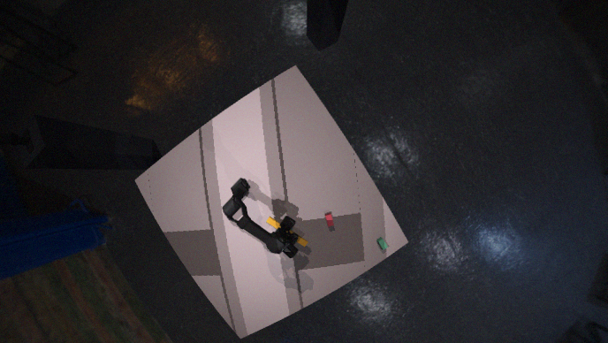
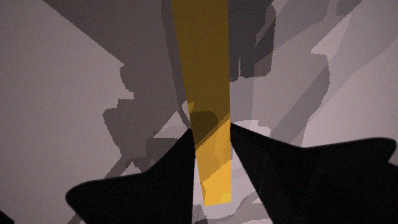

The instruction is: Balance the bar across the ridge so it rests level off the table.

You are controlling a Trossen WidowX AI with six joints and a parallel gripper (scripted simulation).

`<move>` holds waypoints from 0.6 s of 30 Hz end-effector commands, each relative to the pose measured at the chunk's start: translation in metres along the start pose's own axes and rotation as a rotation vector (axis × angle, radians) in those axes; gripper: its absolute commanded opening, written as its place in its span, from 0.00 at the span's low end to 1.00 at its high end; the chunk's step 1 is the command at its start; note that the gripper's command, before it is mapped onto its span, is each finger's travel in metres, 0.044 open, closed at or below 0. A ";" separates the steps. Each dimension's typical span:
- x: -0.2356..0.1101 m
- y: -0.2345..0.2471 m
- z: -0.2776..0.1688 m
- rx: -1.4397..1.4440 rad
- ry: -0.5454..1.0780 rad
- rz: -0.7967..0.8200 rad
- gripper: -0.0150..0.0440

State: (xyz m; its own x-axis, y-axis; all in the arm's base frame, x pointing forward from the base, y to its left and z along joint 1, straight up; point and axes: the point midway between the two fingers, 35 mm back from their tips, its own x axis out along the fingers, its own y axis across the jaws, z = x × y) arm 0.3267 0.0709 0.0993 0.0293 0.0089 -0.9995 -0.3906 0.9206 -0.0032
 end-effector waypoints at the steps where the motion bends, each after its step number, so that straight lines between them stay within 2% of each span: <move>1: 0.000 0.000 0.000 0.000 0.000 0.000 0.25; 5: 0.000 0.000 0.000 0.000 0.000 0.000 0.25; 11: 0.000 0.000 0.000 0.000 0.000 0.000 0.52; 18: 0.000 0.000 0.000 0.000 0.000 0.000 0.54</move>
State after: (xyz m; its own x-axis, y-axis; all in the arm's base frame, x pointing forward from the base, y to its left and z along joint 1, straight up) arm 0.3267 0.0709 0.0993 0.0294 0.0090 -0.9995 -0.3906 0.9206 -0.0032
